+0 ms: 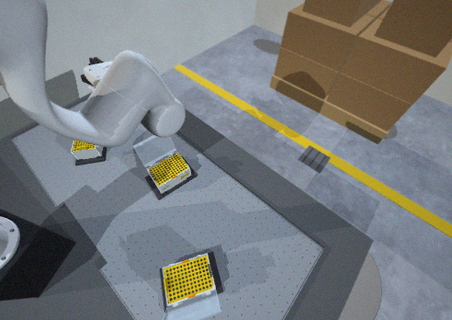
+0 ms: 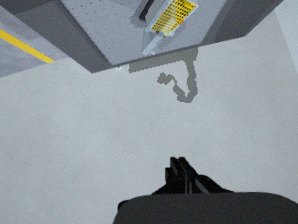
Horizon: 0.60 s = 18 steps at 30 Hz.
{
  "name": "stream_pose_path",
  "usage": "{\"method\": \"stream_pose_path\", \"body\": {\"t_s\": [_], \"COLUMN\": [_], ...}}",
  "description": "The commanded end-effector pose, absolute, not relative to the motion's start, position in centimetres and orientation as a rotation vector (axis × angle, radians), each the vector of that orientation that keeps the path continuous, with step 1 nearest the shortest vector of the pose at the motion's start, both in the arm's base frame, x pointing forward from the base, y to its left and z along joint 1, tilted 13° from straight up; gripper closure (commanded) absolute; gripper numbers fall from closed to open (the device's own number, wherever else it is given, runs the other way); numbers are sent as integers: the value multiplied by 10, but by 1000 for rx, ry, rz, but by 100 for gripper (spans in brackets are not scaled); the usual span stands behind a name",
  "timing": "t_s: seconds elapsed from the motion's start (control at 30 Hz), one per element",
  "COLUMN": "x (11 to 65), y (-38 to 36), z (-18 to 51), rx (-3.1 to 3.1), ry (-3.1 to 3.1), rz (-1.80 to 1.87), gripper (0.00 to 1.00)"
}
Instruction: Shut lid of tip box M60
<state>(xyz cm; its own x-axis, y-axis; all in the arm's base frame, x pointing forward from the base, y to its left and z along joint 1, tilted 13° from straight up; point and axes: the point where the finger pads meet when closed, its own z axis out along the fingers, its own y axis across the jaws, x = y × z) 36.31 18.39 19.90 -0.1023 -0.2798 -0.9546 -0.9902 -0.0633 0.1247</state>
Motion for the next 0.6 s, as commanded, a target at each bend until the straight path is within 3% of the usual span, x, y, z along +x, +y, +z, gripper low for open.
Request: {"method": "stream_pose_path", "body": {"t_s": [0.0,0.57], "x": [355,344], "y": [179,148], "z": [196,187], "rx": [-1544,-2044], "ry": [1422,1180], "rz": [1153,887], "gripper": [100,100]}}
